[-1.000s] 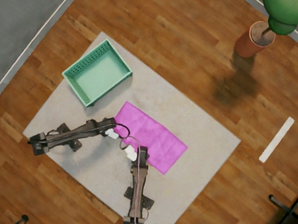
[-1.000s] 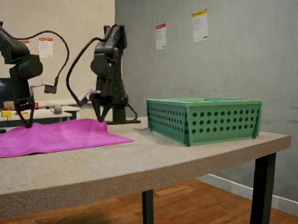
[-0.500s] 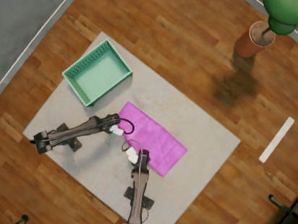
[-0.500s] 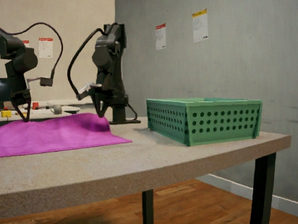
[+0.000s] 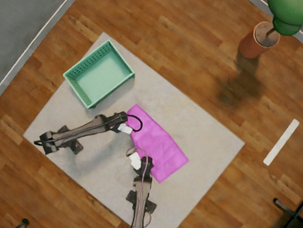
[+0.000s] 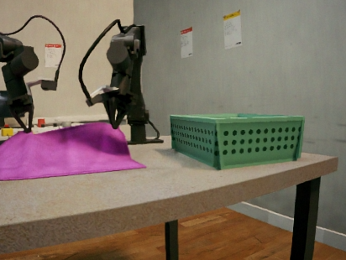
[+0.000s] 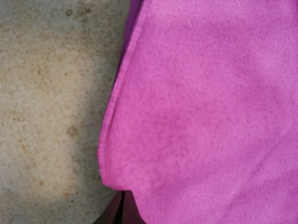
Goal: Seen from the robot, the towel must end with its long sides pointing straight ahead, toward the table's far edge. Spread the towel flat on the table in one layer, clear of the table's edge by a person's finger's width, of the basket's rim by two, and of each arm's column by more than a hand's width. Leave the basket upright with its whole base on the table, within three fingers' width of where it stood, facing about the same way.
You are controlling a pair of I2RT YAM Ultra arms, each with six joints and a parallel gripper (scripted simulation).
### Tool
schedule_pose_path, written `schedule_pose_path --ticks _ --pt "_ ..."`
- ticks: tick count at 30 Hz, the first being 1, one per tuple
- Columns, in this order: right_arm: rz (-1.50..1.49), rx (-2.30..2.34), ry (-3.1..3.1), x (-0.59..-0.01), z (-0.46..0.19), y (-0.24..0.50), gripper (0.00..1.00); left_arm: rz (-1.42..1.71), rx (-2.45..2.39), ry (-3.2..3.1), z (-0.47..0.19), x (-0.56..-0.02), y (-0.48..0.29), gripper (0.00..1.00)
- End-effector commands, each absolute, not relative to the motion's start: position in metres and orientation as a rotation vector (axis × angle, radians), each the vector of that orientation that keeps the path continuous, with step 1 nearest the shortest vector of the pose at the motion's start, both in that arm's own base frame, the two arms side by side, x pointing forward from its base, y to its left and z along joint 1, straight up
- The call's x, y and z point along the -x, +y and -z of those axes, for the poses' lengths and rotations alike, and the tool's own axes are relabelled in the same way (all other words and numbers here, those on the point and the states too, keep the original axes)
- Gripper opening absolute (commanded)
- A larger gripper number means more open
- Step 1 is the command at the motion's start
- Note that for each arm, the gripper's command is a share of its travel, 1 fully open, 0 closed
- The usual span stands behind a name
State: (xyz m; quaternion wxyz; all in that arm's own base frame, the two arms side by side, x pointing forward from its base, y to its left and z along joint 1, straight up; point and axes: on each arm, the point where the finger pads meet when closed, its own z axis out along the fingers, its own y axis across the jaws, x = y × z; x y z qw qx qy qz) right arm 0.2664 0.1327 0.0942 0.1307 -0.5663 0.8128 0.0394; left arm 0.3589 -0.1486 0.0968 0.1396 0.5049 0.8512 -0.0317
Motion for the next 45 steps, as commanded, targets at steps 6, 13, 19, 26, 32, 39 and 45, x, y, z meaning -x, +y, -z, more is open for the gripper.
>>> schedule_pose_path --ticks 6,13,19,26,32,39,45 --pt "-0.137 1.493 2.366 -0.269 -0.127 0.134 0.00 0.124 -1.333 2.494 -0.116 -0.388 -0.158 0.00" --pt "-0.145 1.415 2.380 -0.267 -0.140 0.135 0.00 0.125 -1.259 2.501 -0.129 -0.411 -0.168 0.00" --pt "-0.156 1.345 2.388 -0.266 -0.154 0.139 0.00 0.116 -1.191 2.504 -0.143 -0.433 -0.181 0.00" --pt "-0.150 1.260 2.404 -0.268 -0.167 0.140 0.00 0.118 -1.104 2.512 -0.156 -0.458 -0.190 0.00" --pt "-0.149 1.175 2.416 -0.271 -0.181 0.141 0.00 0.126 -1.037 2.510 -0.170 -0.478 -0.205 0.00" --pt "-0.157 1.094 2.424 -0.275 -0.194 0.144 0.00 0.136 -0.953 2.492 -0.183 -0.499 -0.216 0.00" --pt "-0.165 1.016 2.430 -0.279 -0.207 0.148 0.00 0.159 -0.877 2.430 -0.196 -0.517 -0.232 0.00"
